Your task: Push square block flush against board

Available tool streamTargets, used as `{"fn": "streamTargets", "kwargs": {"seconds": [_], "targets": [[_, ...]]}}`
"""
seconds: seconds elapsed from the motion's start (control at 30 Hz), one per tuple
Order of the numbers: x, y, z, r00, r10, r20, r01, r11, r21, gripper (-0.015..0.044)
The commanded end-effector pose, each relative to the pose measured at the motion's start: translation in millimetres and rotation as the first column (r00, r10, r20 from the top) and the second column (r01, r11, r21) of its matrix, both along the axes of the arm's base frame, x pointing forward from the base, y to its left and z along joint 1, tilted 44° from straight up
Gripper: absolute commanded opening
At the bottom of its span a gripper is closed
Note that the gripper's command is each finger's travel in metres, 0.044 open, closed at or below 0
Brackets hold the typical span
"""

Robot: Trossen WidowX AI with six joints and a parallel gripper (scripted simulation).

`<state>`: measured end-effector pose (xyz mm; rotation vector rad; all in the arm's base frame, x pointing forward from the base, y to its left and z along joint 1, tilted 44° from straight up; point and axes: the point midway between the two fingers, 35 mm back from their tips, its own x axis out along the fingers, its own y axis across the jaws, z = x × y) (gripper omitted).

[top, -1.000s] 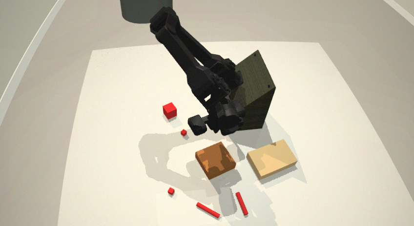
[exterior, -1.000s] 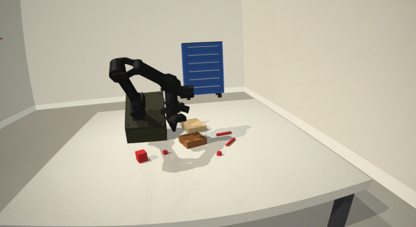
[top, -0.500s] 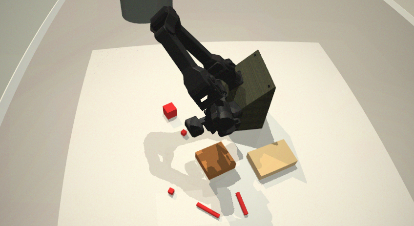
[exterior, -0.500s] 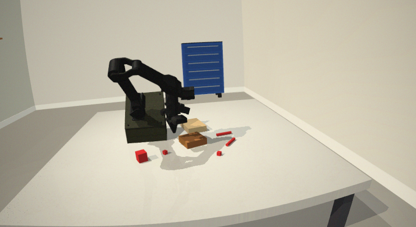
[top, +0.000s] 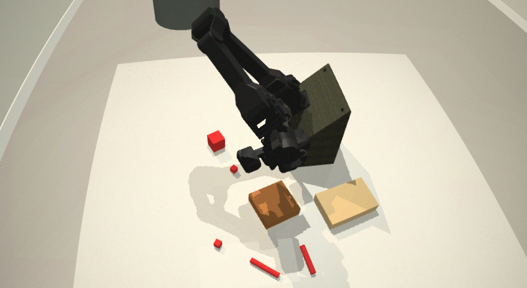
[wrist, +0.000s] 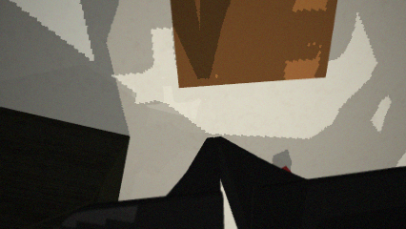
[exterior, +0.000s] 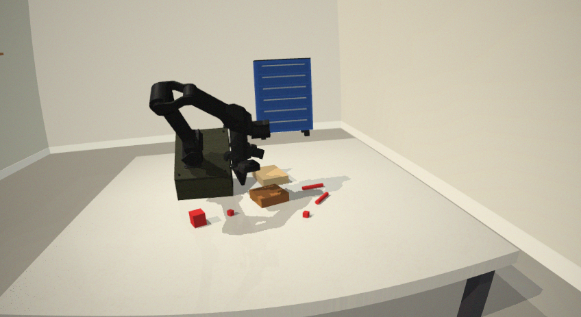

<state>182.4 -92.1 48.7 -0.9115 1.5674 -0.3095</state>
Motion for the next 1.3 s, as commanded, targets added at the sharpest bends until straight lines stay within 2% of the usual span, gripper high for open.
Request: {"fn": "streamTargets", "kwargs": {"seconds": [0.0, 0.07, 0.33, 0.53, 0.67, 0.93, 1.1, 1.27], "targets": [[1.3, -0.4, 1.2, 1.000, 0.001, 0.003, -0.001, 1.000, 0.001, 0.0000], [8.1, 2.3, 1.1, 1.000, 0.000, 0.006, 0.000, 1.000, 0.003, 0.0000], [85.6, 46.4, -18.0, 0.999, -0.015, 0.041, 0.013, 1.000, 0.027, 0.0000], [128.5, 87.8, -53.6, 0.998, -0.023, 0.063, 0.018, 0.997, 0.075, 0.0000], [147.5, 108.7, -73.7, 0.997, -0.040, 0.066, 0.036, 0.997, 0.064, 0.0000], [176.4, 162.3, -140.9, 0.994, -0.077, 0.084, 0.075, 0.997, 0.022, 0.0000], [177.7, 165.3, -148.5, 0.993, -0.079, 0.087, 0.078, 0.997, 0.017, 0.0000], [181.1, 133.0, -181.9, 0.993, -0.079, 0.085, 0.078, 0.997, 0.016, 0.0000]]}}
